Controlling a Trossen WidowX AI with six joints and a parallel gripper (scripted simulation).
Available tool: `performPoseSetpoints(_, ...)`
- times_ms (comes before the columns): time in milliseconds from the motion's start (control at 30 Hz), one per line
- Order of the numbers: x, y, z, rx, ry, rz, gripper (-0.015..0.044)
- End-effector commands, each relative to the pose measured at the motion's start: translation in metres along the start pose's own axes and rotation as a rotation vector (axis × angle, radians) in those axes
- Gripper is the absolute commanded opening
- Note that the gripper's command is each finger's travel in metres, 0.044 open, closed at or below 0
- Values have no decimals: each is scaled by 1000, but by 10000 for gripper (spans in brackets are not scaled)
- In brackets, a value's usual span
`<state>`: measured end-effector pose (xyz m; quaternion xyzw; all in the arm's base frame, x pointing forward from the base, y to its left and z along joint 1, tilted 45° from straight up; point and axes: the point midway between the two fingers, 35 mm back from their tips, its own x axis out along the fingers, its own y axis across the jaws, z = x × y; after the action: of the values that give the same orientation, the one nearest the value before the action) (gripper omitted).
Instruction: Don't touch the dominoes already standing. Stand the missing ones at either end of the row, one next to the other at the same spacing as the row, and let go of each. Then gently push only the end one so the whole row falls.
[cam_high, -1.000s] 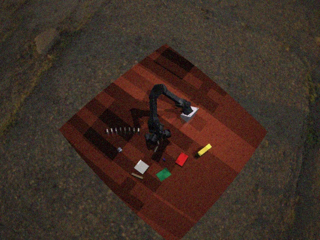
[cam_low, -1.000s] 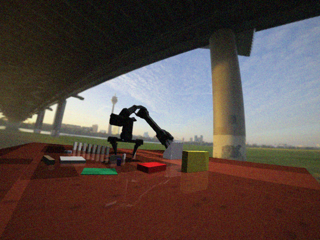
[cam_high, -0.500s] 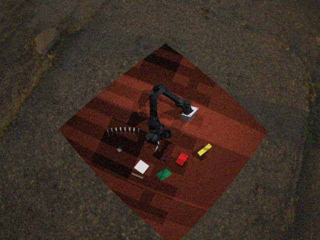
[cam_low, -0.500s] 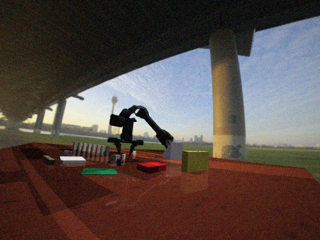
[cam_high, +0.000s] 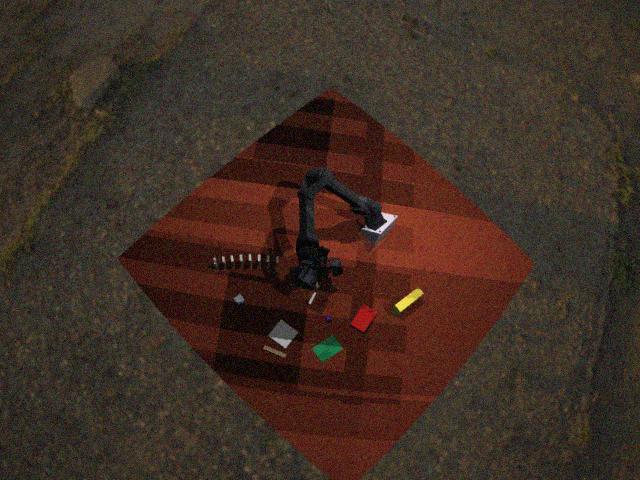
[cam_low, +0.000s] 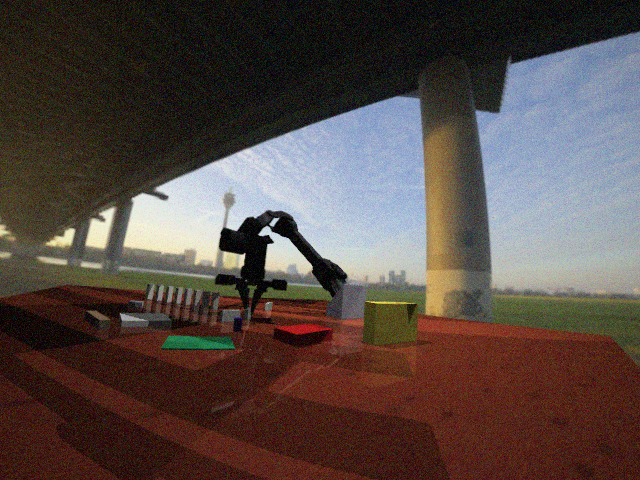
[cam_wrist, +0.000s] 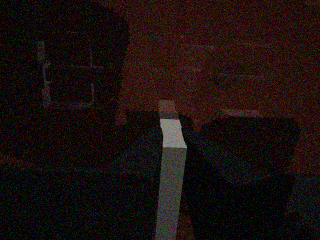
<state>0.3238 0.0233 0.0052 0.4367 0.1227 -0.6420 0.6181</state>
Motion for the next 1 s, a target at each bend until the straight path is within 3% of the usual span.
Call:
performPoseSetpoints(0,-16,-1,0,-2,-2,3,25)
performPoseSetpoints(367,-147,-10,0,-4,2,-1,25)
performPoseSetpoints(600,-154,-11,0,-22,2,-2,25)
performPoseSetpoints(967,-156,-44,-30,-1143,12,1,25)
